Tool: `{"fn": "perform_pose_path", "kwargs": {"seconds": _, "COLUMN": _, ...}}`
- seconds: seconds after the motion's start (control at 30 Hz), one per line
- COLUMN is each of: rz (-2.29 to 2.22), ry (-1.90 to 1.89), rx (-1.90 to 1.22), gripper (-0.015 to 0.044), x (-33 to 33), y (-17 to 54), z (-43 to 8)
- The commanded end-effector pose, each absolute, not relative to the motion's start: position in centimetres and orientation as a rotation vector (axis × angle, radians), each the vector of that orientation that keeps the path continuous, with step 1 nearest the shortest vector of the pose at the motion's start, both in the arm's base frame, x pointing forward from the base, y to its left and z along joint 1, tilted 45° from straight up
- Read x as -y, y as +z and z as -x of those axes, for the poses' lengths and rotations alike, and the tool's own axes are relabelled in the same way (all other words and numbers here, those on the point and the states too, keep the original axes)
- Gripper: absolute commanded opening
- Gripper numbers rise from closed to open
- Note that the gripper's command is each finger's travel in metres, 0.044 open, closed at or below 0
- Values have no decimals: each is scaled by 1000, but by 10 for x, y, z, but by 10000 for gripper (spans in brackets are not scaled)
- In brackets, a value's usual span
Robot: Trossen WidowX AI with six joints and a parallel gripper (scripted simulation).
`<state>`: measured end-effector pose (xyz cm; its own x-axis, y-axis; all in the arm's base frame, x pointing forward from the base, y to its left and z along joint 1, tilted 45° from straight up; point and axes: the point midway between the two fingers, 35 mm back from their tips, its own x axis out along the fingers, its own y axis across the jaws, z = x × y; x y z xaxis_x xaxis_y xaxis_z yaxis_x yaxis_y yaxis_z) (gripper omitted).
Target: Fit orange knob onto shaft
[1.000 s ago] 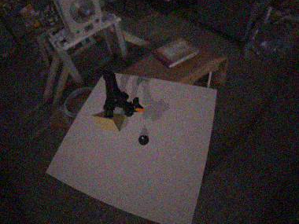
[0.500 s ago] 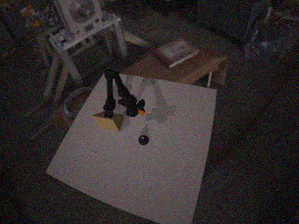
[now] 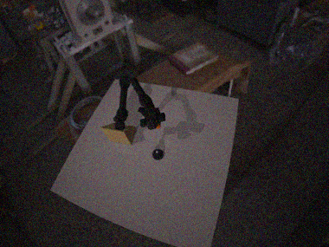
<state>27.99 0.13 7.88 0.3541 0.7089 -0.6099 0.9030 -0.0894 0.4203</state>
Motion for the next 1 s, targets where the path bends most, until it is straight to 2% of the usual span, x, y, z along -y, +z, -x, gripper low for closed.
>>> {"fn": "perform_pose_path", "kwargs": {"seconds": 0.0, "rz": -1788, "ry": -359, "rx": -1493, "gripper": 0, "x": -7, "y": 75, "z": -282}}
{"fn": "perform_pose_path", "kwargs": {"seconds": 0.27, "rz": -1638, "ry": -427, "rx": -1672, "gripper": 0, "x": -20, "y": 68, "z": -282}}
{"fn": "perform_pose_path", "kwargs": {"seconds": 0.97, "rz": -1618, "ry": -436, "rx": -1680, "gripper": 0, "x": -75, "y": 6, "z": -302}}
